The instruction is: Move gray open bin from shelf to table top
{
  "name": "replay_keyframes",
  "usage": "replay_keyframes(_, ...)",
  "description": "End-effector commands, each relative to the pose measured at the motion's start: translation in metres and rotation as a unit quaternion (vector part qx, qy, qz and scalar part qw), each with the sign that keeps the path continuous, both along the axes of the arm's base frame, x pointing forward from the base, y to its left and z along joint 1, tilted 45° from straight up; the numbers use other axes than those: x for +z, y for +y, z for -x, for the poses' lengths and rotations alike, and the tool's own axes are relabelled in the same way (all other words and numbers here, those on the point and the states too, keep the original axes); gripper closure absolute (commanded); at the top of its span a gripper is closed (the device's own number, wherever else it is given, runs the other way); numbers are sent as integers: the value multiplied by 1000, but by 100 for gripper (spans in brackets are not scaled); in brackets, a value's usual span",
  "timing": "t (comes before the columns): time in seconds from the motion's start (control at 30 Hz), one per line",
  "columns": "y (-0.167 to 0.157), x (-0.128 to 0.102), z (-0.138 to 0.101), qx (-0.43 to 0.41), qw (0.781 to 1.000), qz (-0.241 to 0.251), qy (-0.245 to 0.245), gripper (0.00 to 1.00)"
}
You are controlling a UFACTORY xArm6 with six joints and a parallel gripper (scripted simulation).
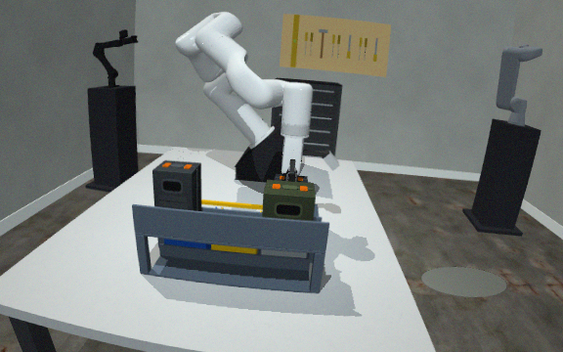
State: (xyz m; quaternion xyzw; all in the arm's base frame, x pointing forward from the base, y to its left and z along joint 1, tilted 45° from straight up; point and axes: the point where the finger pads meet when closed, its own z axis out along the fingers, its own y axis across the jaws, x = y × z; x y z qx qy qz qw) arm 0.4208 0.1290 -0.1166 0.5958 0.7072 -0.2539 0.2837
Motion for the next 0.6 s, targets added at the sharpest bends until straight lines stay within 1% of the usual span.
replay_keyframes(0.0,1,0,-2,1,1000,-1,-2,0)
replay_keyframes(0.57,2,2,-1,1,1000,-1,-2,0)
